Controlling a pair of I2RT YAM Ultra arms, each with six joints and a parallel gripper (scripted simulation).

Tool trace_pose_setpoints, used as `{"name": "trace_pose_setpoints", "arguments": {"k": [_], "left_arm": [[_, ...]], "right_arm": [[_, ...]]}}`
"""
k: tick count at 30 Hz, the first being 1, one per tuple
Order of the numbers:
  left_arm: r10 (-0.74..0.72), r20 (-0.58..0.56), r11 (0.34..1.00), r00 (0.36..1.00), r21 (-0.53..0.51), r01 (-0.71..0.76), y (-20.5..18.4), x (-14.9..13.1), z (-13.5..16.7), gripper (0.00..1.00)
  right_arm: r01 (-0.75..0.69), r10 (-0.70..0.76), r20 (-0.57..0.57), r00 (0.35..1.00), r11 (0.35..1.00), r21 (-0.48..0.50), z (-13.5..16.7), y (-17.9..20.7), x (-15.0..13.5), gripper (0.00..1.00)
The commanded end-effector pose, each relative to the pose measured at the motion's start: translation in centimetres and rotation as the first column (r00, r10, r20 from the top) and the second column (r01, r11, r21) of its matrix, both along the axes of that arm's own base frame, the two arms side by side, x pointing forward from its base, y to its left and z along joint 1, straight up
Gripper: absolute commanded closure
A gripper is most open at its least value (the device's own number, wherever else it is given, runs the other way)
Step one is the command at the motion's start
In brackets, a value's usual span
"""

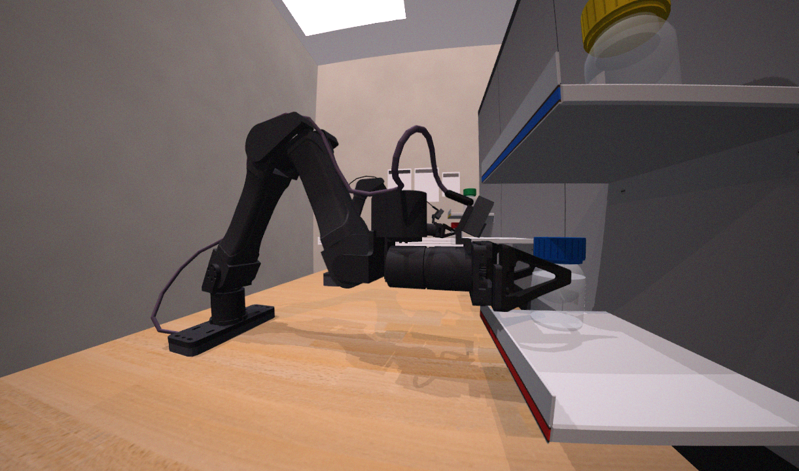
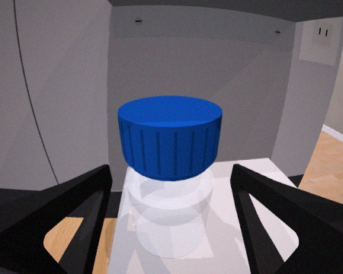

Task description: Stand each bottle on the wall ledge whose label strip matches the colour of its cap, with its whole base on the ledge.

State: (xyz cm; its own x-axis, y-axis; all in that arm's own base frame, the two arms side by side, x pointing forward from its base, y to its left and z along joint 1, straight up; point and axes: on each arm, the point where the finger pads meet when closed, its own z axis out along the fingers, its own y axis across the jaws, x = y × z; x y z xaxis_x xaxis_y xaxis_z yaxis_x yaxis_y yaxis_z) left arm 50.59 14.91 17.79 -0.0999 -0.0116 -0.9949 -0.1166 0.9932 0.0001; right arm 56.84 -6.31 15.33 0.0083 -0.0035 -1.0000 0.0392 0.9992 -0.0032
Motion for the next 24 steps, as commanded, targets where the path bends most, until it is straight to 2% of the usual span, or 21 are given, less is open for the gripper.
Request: {"name": "trace_pose_setpoints", "arguments": {"k": [1, 4, 5, 7, 8, 13, 14, 19, 24], "left_arm": [[-0.003, 0.013, 1.000, 1.000, 0.009, 0.003, 0.4, 0.2, 1.5, 0.50], [-0.003, 0.013, 1.000, 1.000, 0.009, 0.003, 0.4, 0.2, 1.5, 0.50], [-0.003, 0.025, 1.000, 1.000, 0.013, 0.002, 0.4, 0.2, 1.8, 0.50], [-0.003, 0.025, 1.000, 1.000, 0.013, 0.002, 0.4, 0.2, 1.8, 0.50], [-0.003, 0.027, 1.000, 1.000, 0.014, 0.003, 0.3, -0.1, 1.6, 0.50], [0.000, 0.001, 1.000, 1.000, 0.004, 0.000, 0.4, -0.5, 0.8, 0.50], [0.003, -0.010, 1.000, 1.000, 0.000, -0.003, 0.4, -0.7, 0.3, 0.50], [0.018, -0.048, 1.000, 0.999, -0.014, -0.019, 0.6, -1.3, -0.8, 0.50], [0.006, -0.013, 1.000, 1.000, -0.001, -0.006, 0.4, -1.6, 0.2, 0.50]], "right_arm": [[-0.003, 0.003, 0.004, 1.000, 1.000, 0.007, 0.5, 0.4, 0.6, 0.19], [-0.003, 0.003, 0.004, 1.000, 1.000, 0.007, 0.5, 0.4, 0.6, 0.19], [-0.002, 0.002, 0.015, 1.000, 1.000, 0.000, 0.9, 0.1, 0.3, 0.28], [-0.002, 0.002, 0.015, 1.000, 1.000, 0.000, 0.9, 0.1, 0.3, 0.28], [-0.002, 0.002, 0.015, 1.000, 1.000, 0.000, 0.9, 0.1, 0.3, 0.32], [-0.002, 0.002, 0.015, 1.000, 1.000, 0.000, 0.9, 0.1, 0.3, 0.36], [-0.002, 0.002, 0.015, 1.000, 1.000, 0.000, 0.9, 0.1, 0.3, 0.40], [-0.002, 0.002, 0.015, 1.000, 1.000, 0.000, 0.9, 0.1, 0.3, 0.45], [-0.002, 0.002, 0.015, 1.000, 1.000, 0.000, 0.9, 0.1, 0.3, 0.49]]}}
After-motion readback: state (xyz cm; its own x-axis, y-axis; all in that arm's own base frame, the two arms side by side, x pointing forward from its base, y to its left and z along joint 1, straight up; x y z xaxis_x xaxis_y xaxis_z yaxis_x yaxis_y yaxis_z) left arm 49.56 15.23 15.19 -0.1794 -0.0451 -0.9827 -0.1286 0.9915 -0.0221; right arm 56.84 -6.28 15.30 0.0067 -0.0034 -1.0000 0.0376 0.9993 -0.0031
